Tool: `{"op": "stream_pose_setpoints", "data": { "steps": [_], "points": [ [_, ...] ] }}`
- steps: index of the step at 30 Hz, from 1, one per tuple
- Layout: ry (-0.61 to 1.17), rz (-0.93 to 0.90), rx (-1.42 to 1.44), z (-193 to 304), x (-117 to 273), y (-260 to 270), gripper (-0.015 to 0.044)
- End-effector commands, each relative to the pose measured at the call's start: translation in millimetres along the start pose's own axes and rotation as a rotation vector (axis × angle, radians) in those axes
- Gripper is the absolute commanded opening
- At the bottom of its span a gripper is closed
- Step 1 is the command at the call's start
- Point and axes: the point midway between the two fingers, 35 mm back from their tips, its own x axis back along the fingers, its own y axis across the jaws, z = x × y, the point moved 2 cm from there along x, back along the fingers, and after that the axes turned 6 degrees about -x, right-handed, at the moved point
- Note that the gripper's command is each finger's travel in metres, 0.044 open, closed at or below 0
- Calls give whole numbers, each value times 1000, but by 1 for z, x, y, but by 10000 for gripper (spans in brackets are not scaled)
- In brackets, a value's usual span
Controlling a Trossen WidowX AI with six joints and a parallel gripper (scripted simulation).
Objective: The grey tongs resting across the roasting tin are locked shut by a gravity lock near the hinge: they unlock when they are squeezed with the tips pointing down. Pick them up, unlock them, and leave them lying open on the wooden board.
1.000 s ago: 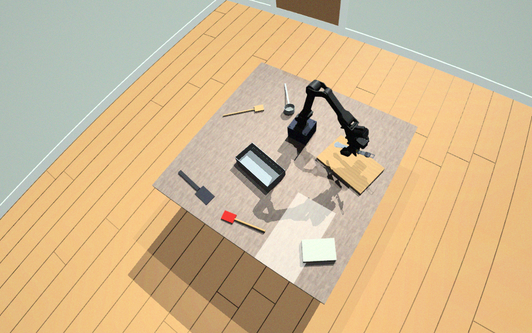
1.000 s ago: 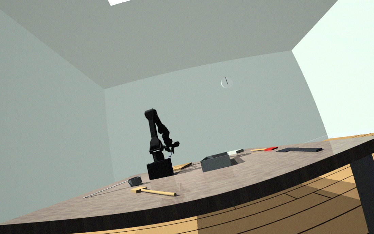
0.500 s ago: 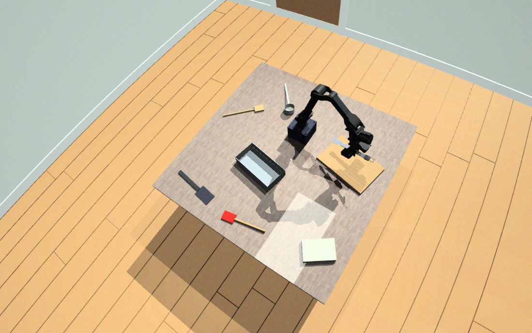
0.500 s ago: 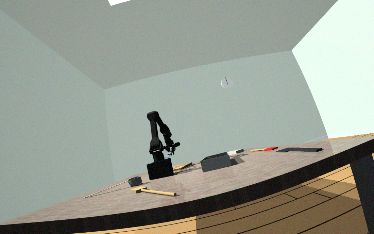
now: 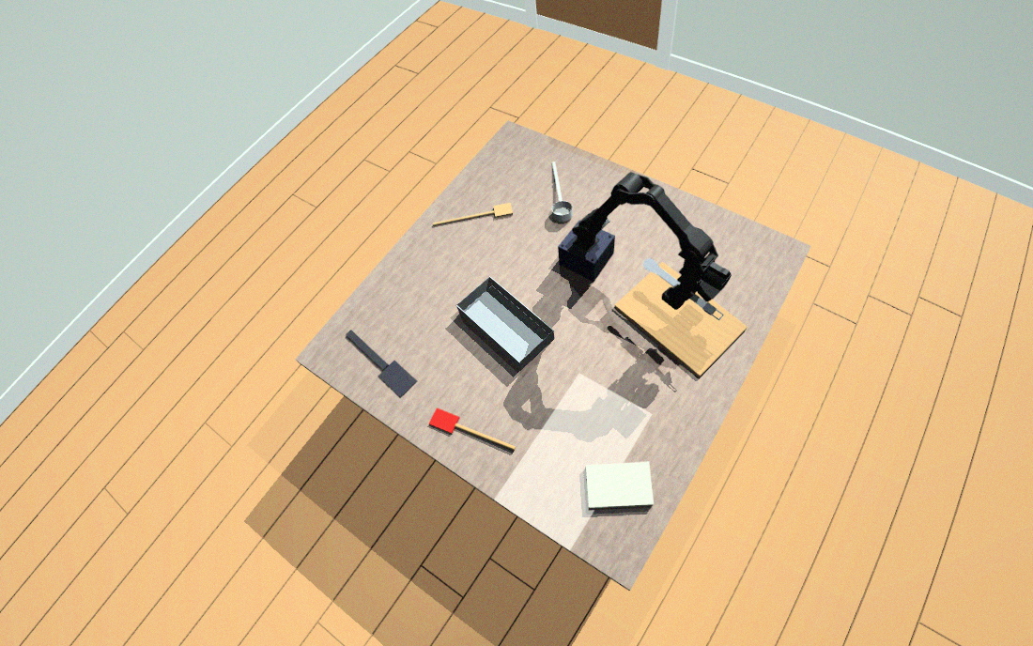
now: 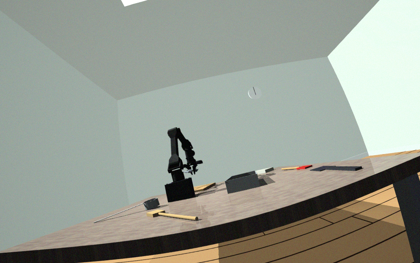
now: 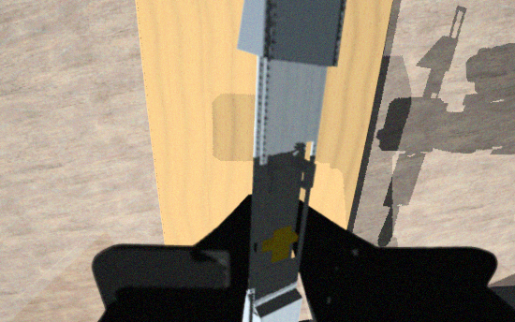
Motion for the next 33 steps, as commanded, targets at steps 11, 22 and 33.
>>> {"op": "stream_pose_setpoints", "data": {
  "steps": [11, 22, 33],
  "points": [
    [29, -3, 2, -1, 0, 0, -150],
    [29, -3, 2, -2, -18, 1, -150],
    [29, -3, 2, -2, -36, 1, -150]
  ]
}}
